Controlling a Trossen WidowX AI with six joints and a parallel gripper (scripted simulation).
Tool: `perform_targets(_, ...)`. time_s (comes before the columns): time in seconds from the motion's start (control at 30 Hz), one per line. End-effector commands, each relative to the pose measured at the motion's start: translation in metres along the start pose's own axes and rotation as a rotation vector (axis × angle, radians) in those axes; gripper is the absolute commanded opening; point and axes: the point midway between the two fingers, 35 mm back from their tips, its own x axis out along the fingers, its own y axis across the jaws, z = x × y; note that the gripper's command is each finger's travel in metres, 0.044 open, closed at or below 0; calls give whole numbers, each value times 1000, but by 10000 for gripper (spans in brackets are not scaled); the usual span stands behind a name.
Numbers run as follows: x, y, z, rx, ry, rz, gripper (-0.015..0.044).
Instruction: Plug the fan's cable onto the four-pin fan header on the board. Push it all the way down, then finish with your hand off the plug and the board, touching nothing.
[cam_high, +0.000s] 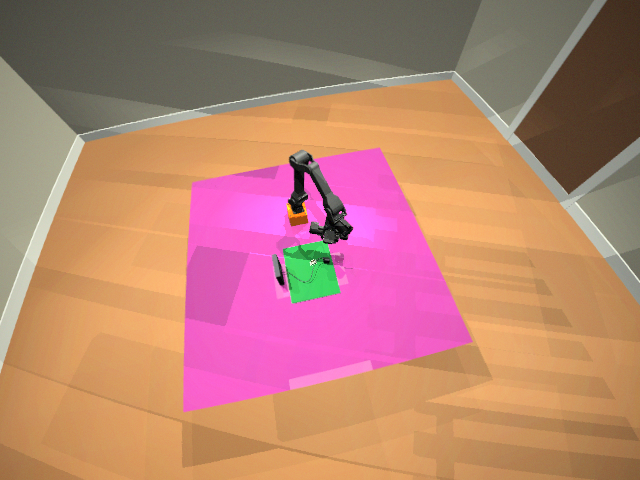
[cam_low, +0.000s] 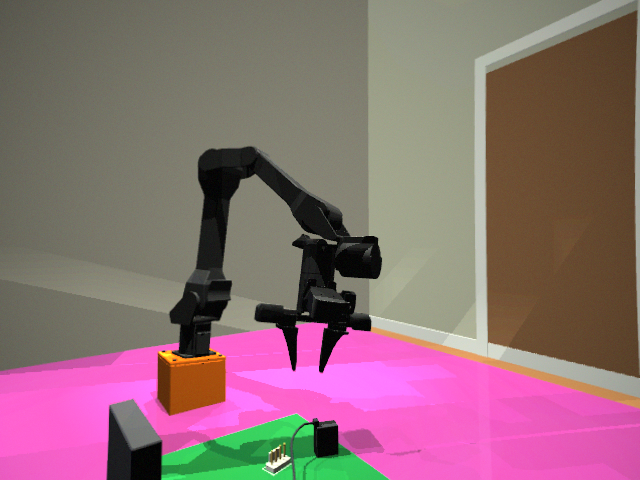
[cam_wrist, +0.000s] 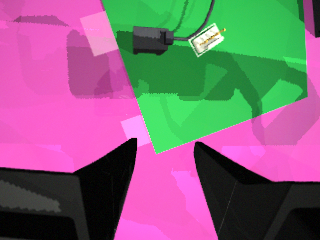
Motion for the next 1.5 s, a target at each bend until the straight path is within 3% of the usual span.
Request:
perform_targets(0.0,-12,1,2,-15,57,66,205)
perform_targets(0.23,-16,0,3,-16,82,89,205)
perform_targets(0.4,-19,2,7,-80,84,102,336)
perform_targets(0.53,-31,5,26,-419,70,125,440)
perform_targets(1.0,-66,2,92,-1596,-25,193,440)
perform_targets(1.47,-67,2,93,-1611,-26,194,440)
